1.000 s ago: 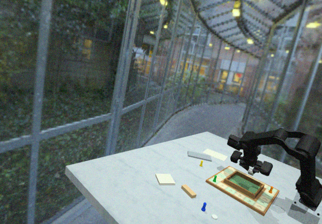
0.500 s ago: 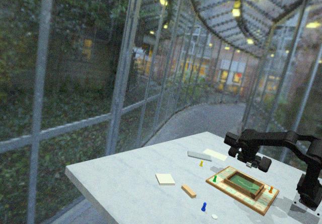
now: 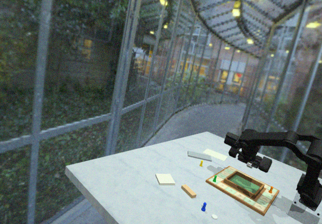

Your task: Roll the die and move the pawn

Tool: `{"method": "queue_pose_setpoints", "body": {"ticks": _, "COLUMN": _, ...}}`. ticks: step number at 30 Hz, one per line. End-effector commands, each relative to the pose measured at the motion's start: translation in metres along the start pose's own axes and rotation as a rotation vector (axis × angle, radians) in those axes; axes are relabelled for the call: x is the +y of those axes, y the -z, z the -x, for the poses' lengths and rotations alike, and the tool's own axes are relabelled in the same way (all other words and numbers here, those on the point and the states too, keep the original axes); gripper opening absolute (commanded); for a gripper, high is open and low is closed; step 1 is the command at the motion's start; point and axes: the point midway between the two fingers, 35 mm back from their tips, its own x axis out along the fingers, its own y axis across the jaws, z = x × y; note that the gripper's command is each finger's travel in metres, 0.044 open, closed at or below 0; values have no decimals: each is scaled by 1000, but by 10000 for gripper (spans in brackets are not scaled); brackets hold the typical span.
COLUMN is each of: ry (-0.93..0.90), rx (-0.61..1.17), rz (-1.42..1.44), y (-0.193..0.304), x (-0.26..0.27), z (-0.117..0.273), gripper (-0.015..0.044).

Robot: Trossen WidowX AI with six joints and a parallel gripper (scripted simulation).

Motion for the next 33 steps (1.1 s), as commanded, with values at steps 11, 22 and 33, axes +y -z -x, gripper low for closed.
{"method": "queue_pose_setpoints", "body": {"ticks": 11, "ry": 8, "rx": -4, "rz": 5, "y": -30, "x": 1, "z": 26, "gripper": 368}}
{"method": "queue_pose_setpoints", "body": {"ticks": 22, "ry": 17, "rx": 828, "rz": 6, "y": -8, "x": -2, "z": -26, "gripper": 440}}
{"method": "queue_pose_setpoints", "body": {"ticks": 33, "ry": -82, "rx": 789, "rz": 298, "y": -25, "x": -37, "z": -53, "gripper": 282}}
